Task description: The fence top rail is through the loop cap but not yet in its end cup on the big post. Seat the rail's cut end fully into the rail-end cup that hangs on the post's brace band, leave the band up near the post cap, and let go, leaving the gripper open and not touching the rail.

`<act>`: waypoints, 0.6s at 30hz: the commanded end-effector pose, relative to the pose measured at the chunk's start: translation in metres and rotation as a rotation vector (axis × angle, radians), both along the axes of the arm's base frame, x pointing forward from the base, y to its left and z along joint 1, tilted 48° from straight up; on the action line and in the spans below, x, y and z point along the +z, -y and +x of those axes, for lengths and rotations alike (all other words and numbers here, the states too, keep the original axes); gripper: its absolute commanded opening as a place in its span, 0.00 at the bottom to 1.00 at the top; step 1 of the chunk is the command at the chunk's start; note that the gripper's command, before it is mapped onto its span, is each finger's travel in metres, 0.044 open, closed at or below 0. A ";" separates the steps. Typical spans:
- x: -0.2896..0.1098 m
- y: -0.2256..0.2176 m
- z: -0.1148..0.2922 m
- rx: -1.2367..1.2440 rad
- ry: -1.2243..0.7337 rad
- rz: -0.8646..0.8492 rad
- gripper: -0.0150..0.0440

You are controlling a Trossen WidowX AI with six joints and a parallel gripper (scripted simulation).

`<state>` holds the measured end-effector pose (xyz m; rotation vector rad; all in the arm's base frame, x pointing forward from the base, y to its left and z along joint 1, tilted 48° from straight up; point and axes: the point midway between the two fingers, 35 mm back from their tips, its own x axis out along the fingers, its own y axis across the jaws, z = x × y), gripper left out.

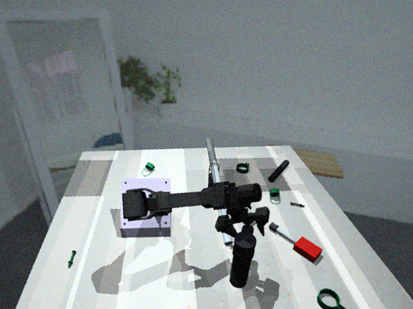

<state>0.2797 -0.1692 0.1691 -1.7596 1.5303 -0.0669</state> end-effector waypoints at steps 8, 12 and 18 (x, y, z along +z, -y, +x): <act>-0.004 0.002 0.000 0.004 -0.013 0.001 0.64; -0.004 0.002 0.000 0.004 -0.013 0.001 0.47; -0.005 0.001 -0.002 0.021 -0.031 0.006 0.27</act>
